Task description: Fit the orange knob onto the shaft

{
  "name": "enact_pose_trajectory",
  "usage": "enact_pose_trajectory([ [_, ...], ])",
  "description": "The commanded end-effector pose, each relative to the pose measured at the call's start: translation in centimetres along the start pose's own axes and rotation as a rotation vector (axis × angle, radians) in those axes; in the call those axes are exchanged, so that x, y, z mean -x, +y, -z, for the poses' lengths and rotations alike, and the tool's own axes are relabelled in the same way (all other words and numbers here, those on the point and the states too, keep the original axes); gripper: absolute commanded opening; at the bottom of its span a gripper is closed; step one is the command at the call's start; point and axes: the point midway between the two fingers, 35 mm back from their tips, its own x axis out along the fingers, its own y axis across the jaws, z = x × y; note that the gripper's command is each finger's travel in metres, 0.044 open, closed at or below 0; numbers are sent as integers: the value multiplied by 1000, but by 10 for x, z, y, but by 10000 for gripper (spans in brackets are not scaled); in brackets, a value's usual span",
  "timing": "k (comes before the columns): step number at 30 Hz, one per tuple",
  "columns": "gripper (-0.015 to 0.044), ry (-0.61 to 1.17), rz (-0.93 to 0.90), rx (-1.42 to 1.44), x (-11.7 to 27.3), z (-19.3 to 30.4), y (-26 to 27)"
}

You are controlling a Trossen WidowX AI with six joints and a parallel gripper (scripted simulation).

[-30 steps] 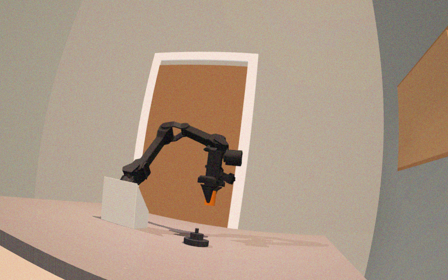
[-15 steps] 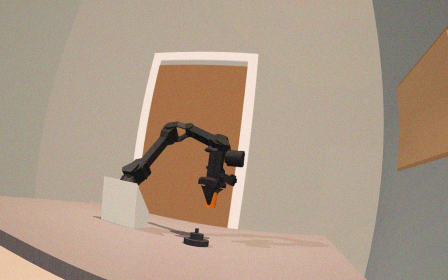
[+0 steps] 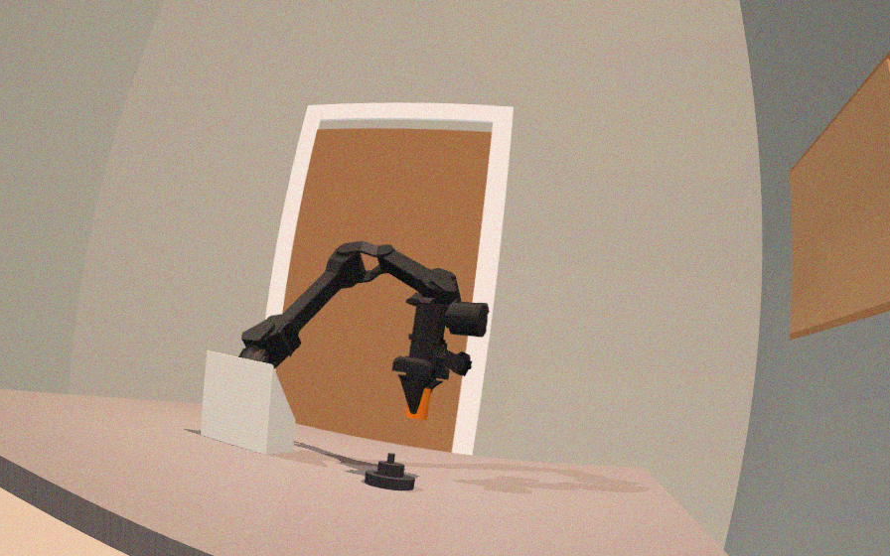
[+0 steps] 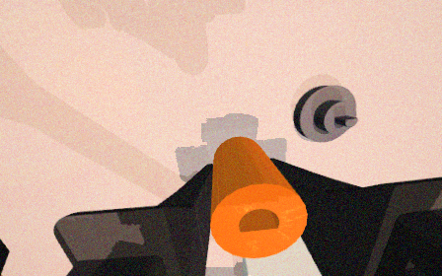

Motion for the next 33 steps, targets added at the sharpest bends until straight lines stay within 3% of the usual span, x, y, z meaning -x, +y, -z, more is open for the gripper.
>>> enact_pose_trajectory([
  [1,0,2,4,6,-3,-2,-13],
  [33,0,-10,6,-5,-25,-10,-115],
])
